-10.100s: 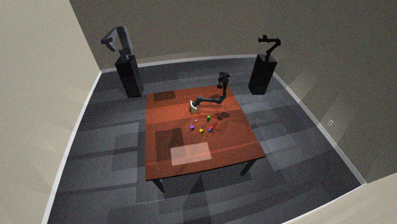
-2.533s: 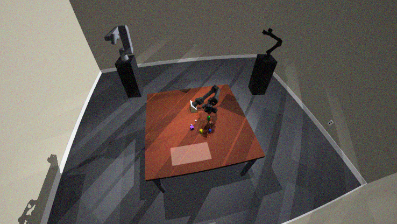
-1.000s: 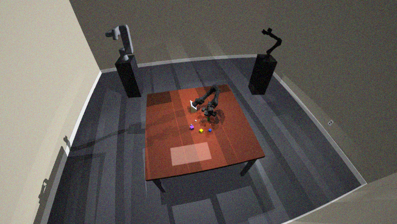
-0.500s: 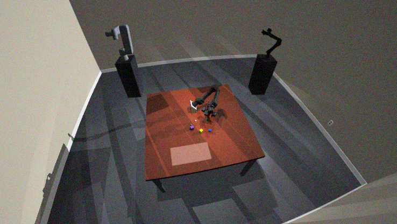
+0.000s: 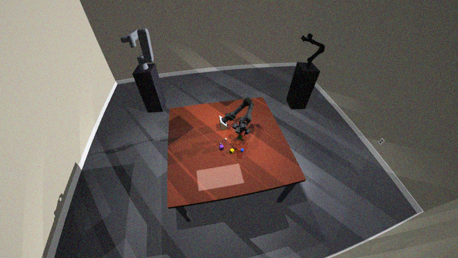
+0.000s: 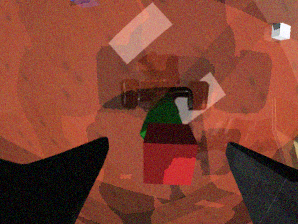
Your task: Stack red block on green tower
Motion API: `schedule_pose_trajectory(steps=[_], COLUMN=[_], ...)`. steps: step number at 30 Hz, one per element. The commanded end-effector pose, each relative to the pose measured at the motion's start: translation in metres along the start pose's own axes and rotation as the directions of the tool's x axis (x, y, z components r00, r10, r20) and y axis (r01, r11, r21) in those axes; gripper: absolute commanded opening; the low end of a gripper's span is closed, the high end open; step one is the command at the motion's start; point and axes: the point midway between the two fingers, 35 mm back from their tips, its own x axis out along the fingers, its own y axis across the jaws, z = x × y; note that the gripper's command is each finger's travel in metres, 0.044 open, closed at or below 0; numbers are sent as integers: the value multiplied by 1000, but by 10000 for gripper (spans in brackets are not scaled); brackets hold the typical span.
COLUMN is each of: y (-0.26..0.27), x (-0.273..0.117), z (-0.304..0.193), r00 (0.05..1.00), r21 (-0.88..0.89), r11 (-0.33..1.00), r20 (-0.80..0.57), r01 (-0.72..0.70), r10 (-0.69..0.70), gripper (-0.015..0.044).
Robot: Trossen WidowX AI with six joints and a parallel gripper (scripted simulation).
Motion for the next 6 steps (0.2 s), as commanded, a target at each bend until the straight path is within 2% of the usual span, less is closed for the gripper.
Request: schedule_pose_trajectory(steps=[1,6], y=[0,0], x=[0,0], z=[0,0], r00=[1000,1000], r21=[0,0], r11=[1000,1000], r20=[0,0], r01=[0,0], r10=[0,0], gripper=[440,440])
